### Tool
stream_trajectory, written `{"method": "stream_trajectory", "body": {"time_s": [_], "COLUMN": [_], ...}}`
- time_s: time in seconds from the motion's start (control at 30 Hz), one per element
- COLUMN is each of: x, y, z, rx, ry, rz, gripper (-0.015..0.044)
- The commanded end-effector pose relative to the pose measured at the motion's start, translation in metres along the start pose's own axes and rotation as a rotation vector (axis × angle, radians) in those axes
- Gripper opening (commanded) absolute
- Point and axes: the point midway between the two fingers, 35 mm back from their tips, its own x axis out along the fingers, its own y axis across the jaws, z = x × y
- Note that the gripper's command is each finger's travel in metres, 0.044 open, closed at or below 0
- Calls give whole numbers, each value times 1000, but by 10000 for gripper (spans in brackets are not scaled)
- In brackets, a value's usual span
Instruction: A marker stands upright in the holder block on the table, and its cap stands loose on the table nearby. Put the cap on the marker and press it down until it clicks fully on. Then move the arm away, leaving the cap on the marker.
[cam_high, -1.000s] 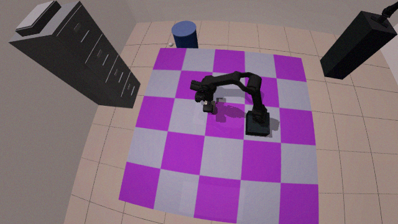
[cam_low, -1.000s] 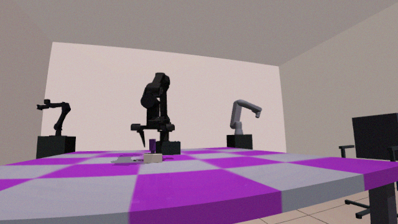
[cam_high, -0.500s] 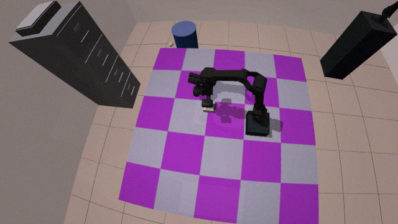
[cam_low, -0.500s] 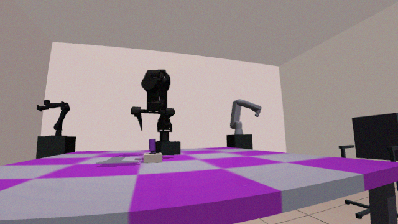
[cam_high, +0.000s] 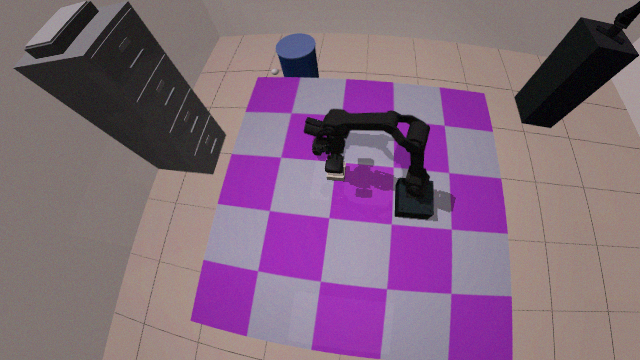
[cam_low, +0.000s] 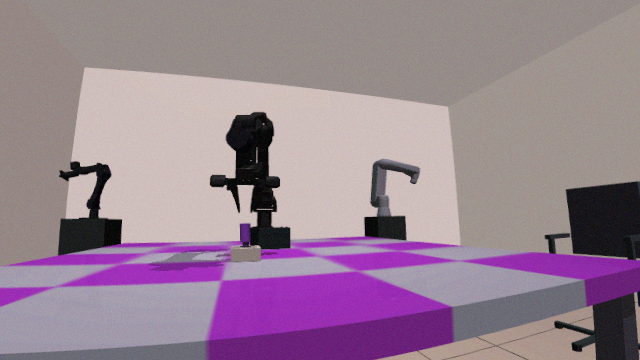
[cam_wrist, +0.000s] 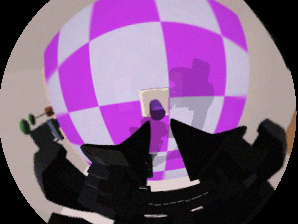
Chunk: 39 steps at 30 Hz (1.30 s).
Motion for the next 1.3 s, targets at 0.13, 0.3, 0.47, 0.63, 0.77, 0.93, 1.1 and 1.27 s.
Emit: {"method": "stream_trajectory", "body": {"time_s": [0.13,0.3,0.47,0.63,0.77,0.93,1.1,1.27], "x": [-1,-1,0,6,12,19,26,32], "y": [0,0,0,0,0,0,0,0], "z": [0,0,0,1,1,1,1,1], "rx": [6,6,6,6,6,6,6,6], "ry": [-5,-5,-5,-5,-5,-5,-5,-5], "rz": [0,0,0,0,0,0,0,0], "gripper": [0,0,0,0,0,0,0,0]}}
